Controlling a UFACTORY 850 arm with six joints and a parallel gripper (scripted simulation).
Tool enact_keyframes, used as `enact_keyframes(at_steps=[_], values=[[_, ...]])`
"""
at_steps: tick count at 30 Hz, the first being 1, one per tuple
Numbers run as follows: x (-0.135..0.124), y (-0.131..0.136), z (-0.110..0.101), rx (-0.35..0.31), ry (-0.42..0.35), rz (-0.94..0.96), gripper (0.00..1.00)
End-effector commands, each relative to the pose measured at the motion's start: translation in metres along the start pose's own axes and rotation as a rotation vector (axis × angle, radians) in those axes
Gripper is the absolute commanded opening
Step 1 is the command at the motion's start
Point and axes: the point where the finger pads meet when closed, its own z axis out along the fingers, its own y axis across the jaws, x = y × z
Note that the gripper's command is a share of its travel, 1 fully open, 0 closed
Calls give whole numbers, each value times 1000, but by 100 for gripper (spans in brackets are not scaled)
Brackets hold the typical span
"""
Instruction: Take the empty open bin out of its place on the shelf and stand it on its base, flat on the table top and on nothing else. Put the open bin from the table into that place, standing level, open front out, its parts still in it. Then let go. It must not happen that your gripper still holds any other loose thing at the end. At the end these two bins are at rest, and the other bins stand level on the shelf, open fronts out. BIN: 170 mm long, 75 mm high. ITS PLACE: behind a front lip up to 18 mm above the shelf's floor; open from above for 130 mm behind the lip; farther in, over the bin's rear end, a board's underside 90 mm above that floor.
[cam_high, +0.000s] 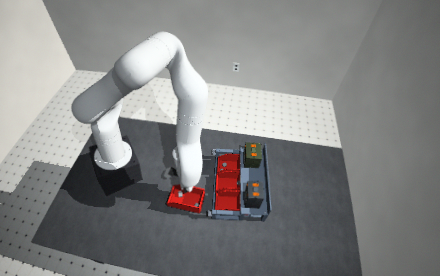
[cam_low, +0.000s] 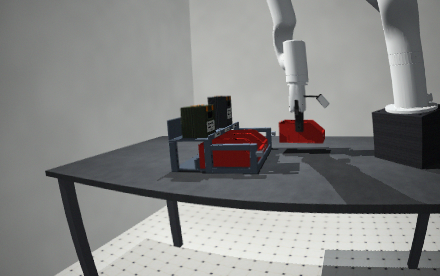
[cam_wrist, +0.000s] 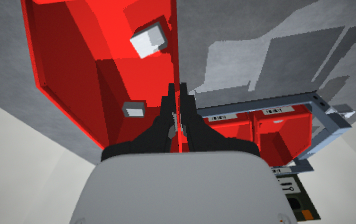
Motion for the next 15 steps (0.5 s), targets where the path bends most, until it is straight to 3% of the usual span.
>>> enact_keyframes(at_steps=[1,15], values=[[0,0,-12,-5,3,0,0],[-1,0,-37,-5,3,0,0]])
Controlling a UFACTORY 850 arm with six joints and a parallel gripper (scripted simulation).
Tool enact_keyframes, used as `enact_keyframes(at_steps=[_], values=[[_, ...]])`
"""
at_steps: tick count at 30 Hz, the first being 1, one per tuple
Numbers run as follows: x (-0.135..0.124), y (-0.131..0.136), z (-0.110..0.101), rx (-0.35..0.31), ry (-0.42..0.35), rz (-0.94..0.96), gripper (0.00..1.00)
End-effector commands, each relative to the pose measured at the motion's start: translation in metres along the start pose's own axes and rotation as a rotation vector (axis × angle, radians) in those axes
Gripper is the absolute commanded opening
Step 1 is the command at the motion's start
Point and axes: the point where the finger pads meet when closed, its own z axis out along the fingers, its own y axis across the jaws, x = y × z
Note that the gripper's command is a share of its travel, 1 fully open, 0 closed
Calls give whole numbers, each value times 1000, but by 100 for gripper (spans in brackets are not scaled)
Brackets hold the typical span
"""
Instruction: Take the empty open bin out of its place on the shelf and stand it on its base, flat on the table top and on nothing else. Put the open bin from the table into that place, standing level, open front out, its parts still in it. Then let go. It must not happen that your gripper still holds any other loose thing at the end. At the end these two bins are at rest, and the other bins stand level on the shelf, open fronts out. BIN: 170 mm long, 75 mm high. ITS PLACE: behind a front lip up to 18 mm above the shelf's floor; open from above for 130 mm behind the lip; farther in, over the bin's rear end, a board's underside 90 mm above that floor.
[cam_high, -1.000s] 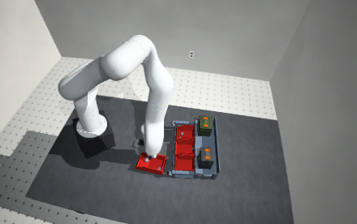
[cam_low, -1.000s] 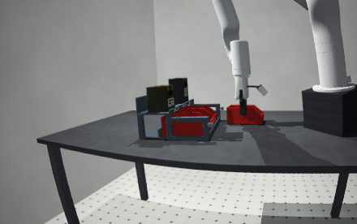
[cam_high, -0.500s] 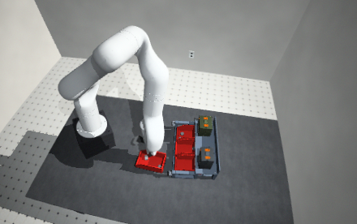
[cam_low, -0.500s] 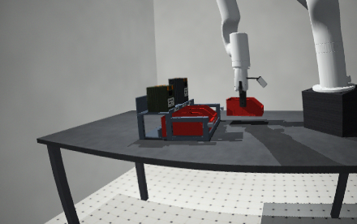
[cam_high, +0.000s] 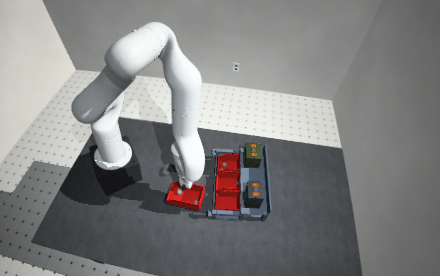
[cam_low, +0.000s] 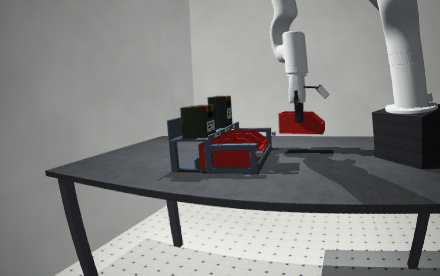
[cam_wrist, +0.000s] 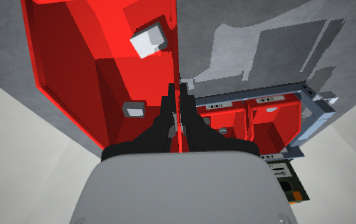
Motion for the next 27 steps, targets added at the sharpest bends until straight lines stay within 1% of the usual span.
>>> enact_keyframes(at_steps=[1,10,27], values=[[-1,0,-5,-9,9,1,0],[-1,0,-11,-9,9,1,0],[-1,0,-12,-9,9,1,0]])
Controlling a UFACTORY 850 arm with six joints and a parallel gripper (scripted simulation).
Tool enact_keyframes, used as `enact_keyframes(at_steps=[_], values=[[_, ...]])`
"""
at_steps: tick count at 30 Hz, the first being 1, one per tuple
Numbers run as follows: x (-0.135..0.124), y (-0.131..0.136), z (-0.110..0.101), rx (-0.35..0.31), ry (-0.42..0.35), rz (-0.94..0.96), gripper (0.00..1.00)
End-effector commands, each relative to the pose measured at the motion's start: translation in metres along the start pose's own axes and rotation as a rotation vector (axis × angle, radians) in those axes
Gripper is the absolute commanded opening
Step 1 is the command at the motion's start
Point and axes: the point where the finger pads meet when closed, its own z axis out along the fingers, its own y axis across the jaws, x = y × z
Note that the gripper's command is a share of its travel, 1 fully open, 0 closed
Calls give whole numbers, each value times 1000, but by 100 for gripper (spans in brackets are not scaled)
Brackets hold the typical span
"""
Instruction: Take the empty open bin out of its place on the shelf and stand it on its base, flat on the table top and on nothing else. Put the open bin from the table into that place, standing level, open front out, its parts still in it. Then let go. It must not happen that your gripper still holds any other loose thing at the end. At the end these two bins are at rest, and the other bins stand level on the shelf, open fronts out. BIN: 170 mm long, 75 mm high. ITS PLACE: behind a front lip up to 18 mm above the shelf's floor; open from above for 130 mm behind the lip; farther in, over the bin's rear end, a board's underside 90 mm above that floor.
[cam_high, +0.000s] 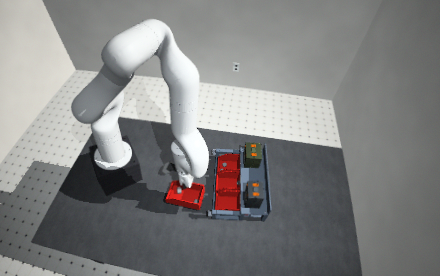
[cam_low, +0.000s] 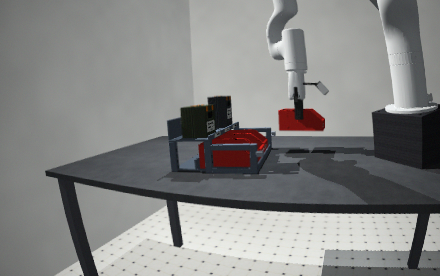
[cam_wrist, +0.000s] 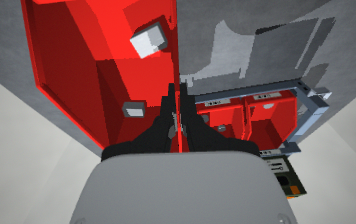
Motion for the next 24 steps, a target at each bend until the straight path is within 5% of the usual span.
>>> enact_keyframes(at_steps=[1,10,22,24], values=[[-1,0,0,-1,0,0,0],[1,15,-1,-1,0,-19,0],[17,112,-1,-1,0,-144,0],[17,112,-1,-1,0,-144,0]])
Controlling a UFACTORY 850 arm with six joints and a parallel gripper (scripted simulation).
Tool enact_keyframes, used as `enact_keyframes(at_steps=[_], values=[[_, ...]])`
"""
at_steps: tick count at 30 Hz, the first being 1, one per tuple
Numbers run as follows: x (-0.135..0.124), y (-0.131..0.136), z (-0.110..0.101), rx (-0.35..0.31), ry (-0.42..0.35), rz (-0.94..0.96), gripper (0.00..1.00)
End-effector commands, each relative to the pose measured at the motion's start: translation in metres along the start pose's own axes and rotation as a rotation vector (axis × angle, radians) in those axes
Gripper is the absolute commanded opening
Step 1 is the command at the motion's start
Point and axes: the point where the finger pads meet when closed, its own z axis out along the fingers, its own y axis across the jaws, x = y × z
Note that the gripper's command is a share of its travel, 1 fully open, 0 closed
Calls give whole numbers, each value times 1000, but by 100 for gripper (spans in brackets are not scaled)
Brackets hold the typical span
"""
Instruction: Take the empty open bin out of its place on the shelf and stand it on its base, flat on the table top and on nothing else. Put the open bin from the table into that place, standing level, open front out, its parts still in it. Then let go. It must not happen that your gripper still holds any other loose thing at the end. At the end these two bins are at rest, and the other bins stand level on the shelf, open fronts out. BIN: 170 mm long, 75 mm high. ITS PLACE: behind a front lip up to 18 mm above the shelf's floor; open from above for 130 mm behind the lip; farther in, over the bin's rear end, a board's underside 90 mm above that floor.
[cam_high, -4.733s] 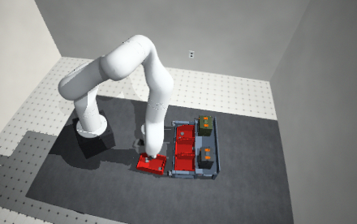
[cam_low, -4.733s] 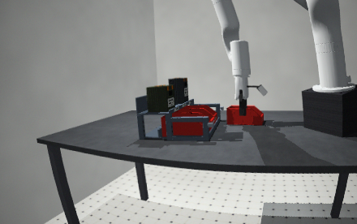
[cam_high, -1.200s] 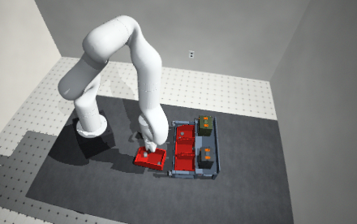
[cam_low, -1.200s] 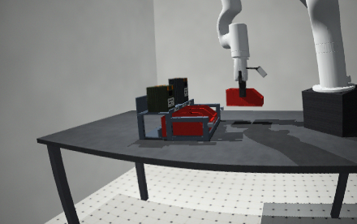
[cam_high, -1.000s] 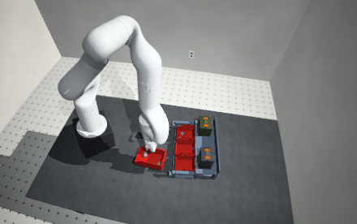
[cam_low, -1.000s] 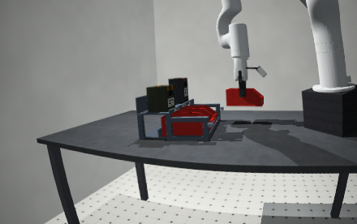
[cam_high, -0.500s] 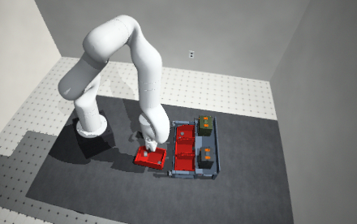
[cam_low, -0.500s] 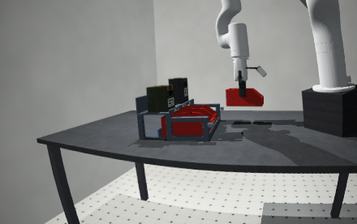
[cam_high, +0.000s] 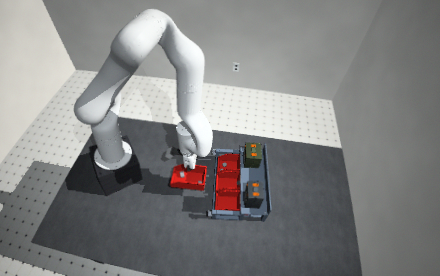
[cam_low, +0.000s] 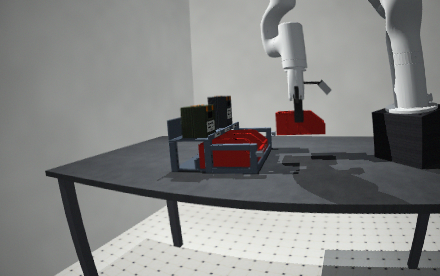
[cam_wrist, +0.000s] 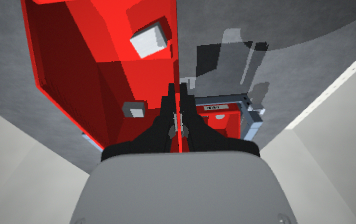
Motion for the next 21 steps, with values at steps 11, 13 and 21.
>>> enact_keyframes(at_steps=[11,13,21], values=[[-1,39,0,12,-18,-46,0],[-1,39,0,12,-18,-46,0],[-1,39,0,12,-18,-46,0]])
